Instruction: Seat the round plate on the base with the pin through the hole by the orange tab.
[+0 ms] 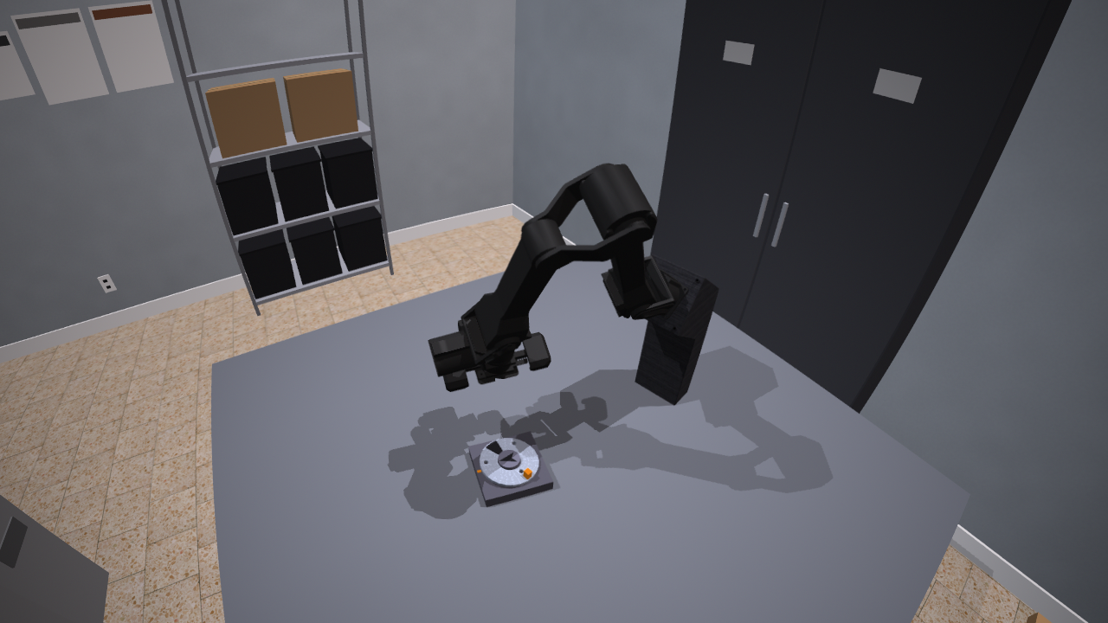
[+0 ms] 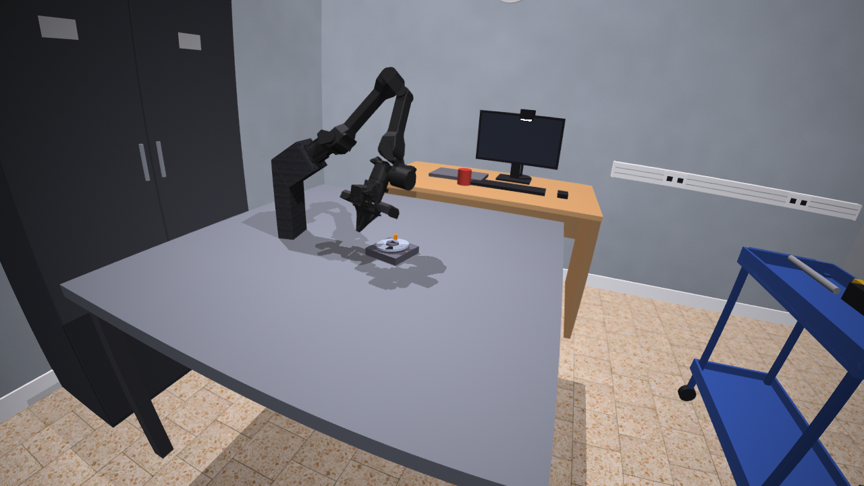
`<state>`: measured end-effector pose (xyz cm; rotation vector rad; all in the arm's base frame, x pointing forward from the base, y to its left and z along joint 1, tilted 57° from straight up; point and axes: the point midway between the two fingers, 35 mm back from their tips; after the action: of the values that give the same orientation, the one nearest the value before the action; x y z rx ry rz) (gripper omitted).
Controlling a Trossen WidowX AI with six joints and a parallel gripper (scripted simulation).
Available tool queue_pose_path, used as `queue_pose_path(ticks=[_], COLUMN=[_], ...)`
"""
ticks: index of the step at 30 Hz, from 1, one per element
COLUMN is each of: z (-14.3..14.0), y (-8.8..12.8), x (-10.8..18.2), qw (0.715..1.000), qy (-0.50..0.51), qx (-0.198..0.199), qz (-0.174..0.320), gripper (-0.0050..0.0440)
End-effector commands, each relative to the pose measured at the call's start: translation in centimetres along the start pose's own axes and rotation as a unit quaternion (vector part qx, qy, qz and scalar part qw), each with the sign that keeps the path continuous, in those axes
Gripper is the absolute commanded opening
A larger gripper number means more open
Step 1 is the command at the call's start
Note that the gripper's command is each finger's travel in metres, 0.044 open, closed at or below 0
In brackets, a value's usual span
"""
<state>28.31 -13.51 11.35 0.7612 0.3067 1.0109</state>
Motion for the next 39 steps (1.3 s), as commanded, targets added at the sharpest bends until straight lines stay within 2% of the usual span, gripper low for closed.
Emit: queue_pose_path(ticks=[1, 8, 15, 17, 18, 22, 32, 34, 36, 39], z=[0.2, 0.0, -0.2, -0.2, -0.3, -0.6, -1.4, -1.4, -1.6, -1.6], y=[1.2, 3.4, 5.4, 5.4, 5.7, 7.2, 10.1, 10.1, 10.8, 10.9], x=[0.5, 2.1, 3.4, 3.4, 3.6, 4.6, 6.2, 6.2, 6.6, 6.7], qw=[0.995, 0.960, 0.898, 0.898, 0.875, 0.820, 0.663, 0.663, 0.608, 0.599], qy=[0.099, 0.266, 0.419, 0.419, 0.463, 0.543, 0.707, 0.707, 0.750, 0.756], qx=[-0.004, -0.028, -0.065, -0.065, -0.074, -0.107, -0.188, -0.188, -0.210, -0.214], qz=[0.029, 0.083, 0.121, 0.121, 0.123, 0.144, 0.158, 0.158, 0.152, 0.152], gripper=[0.0000, -0.0003, -0.0013, -0.0013, -0.0020, -0.0050, -0.0050, -0.0050, -0.0050, -0.0050])
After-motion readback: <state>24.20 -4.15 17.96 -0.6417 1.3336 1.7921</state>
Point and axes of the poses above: the point midway between the two fingers, 35 mm back from their tips, its own y axis back along the fingers, its own z axis across the jaws, x = y × z, and after that the axes turned 6 degrees about -y, right-handed
